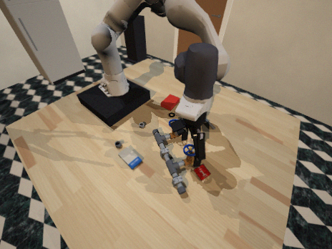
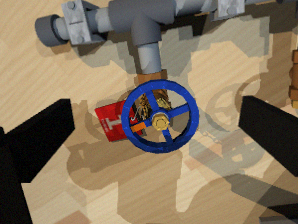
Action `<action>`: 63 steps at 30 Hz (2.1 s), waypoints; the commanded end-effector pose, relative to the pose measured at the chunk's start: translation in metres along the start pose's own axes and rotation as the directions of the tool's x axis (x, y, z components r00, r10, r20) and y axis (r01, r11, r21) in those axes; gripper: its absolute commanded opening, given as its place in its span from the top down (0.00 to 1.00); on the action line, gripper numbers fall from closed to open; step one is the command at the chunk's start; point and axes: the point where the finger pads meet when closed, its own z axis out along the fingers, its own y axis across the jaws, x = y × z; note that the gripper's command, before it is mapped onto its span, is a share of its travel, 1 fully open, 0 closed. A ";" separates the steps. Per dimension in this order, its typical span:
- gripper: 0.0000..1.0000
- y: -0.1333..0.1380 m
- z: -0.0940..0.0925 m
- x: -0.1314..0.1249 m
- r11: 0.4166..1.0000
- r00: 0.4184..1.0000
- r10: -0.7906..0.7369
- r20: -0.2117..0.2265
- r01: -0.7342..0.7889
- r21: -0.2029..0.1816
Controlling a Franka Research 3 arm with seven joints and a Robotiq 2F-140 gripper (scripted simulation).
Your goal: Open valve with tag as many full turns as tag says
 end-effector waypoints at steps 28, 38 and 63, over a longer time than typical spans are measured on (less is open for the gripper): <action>0.00 0.000 -0.041 -0.002 1.000 1.000 0.019 0.001 -0.019 -0.002; 0.00 0.000 -0.057 -0.001 1.000 1.000 0.021 0.002 -0.021 -0.004; 0.00 0.000 -0.059 -0.001 1.000 1.000 0.021 0.002 -0.021 -0.004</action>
